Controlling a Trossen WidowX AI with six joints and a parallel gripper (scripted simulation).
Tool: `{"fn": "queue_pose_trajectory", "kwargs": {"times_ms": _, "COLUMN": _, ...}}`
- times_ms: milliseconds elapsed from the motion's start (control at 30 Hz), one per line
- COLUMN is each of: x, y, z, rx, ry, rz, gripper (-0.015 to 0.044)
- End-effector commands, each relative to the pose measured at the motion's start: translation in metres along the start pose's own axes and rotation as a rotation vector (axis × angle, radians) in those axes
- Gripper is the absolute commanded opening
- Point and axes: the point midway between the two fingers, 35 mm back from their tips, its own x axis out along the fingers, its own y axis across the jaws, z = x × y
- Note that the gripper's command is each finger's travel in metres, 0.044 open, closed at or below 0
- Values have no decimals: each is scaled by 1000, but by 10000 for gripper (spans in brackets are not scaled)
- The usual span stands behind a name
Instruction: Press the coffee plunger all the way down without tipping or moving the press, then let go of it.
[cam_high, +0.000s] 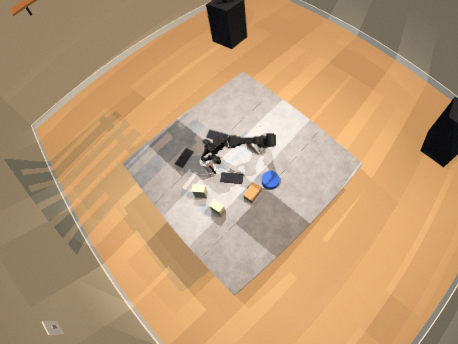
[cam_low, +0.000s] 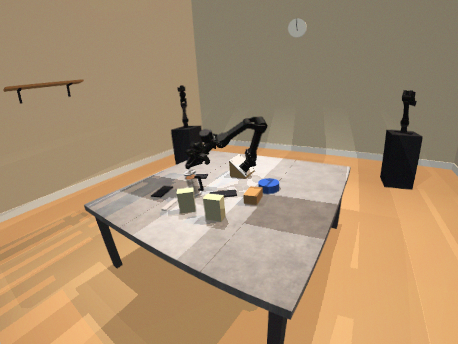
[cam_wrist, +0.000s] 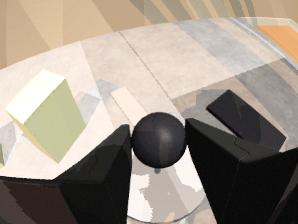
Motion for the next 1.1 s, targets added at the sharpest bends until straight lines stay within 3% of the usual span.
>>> {"fn": "queue_pose_trajectory", "kwargs": {"times_ms": 0, "x": 4, "y": 0, "z": -7, "rx": 13, "ry": 23, "rz": 4, "gripper": 120}}
{"fn": "queue_pose_trajectory", "kwargs": {"times_ms": 1067, "x": 4, "y": -1, "z": -1, "rx": 6, "ry": 12, "rz": 3, "gripper": 120}}
